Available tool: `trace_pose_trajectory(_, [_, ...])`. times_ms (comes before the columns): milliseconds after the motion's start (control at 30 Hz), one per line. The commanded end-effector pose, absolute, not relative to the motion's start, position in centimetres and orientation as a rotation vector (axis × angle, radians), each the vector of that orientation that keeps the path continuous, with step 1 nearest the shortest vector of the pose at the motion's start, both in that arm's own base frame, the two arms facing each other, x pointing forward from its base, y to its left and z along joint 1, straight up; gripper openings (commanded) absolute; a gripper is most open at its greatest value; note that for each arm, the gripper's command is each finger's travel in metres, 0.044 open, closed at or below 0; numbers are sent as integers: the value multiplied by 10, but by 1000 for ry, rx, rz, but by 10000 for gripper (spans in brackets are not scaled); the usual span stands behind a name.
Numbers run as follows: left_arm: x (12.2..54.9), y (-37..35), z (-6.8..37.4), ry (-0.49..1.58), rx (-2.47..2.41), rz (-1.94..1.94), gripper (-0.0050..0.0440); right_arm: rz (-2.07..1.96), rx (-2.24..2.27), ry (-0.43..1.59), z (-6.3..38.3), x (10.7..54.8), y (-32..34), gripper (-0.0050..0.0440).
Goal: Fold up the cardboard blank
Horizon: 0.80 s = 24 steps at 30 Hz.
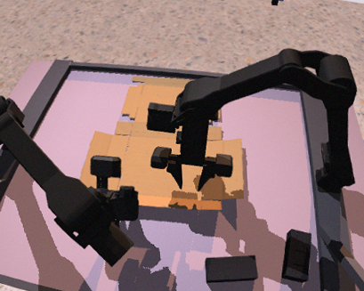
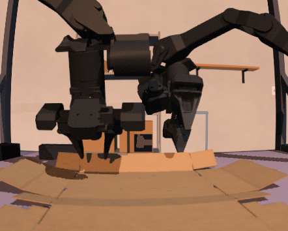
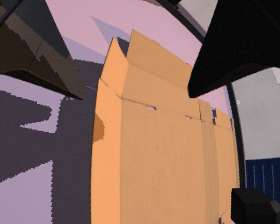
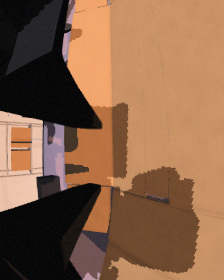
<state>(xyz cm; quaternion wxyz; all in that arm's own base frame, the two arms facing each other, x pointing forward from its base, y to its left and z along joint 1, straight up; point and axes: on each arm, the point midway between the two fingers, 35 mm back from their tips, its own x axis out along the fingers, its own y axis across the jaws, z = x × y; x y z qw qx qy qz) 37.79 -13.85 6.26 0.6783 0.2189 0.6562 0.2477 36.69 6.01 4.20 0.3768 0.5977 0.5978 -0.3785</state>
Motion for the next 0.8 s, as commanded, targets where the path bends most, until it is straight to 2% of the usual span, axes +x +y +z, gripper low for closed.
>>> trace_pose_trajectory(0, [380, -139, 74, 1450, 473, 550, 400, -951, 1533, 1507, 49, 371, 59, 199])
trace_pose_trajectory(767, [380, -139, 74, 1450, 473, 550, 400, -947, 1535, 1512, 46, 370, 60, 199])
